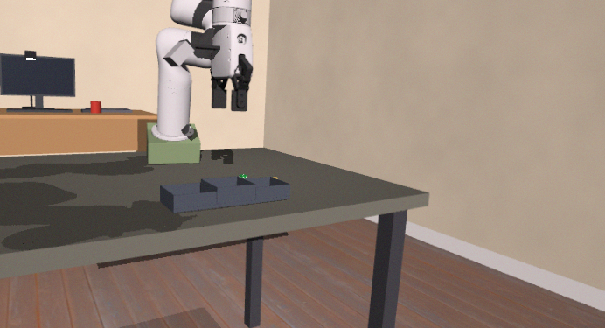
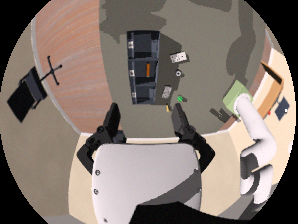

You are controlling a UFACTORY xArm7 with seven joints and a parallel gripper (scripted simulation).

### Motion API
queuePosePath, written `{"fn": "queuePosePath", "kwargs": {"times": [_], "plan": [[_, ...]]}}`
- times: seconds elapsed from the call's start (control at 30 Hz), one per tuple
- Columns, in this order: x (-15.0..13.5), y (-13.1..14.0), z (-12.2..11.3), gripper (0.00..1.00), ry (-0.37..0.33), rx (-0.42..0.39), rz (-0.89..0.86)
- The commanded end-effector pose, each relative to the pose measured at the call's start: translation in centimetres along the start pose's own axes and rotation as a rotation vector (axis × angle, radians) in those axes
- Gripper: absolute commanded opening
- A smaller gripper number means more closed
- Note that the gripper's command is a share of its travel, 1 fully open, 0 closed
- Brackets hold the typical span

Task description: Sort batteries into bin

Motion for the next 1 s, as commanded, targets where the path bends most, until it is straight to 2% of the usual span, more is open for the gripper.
{"fn": "queuePosePath", "kwargs": {"times": [0.0,0.07,0.97], "plan": [[-0.1,-0.04,-2.21,1.0,-0.004,0.001,0.0],[-0.1,-0.04,-2.81,1.0,-0.004,0.001,0.0],[-0.09,-0.04,-2.8,1.0,-0.004,0.001,0.0]]}}
Point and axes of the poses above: the point where the finger pads meet when closed, its own z axis out along the fingers, its own x axis across the jaws, y = z × x, the point moved 1 cm from there along -z, back along the fingers, and after that the axes turned 3 degrees about z, right-handed, at the moved point
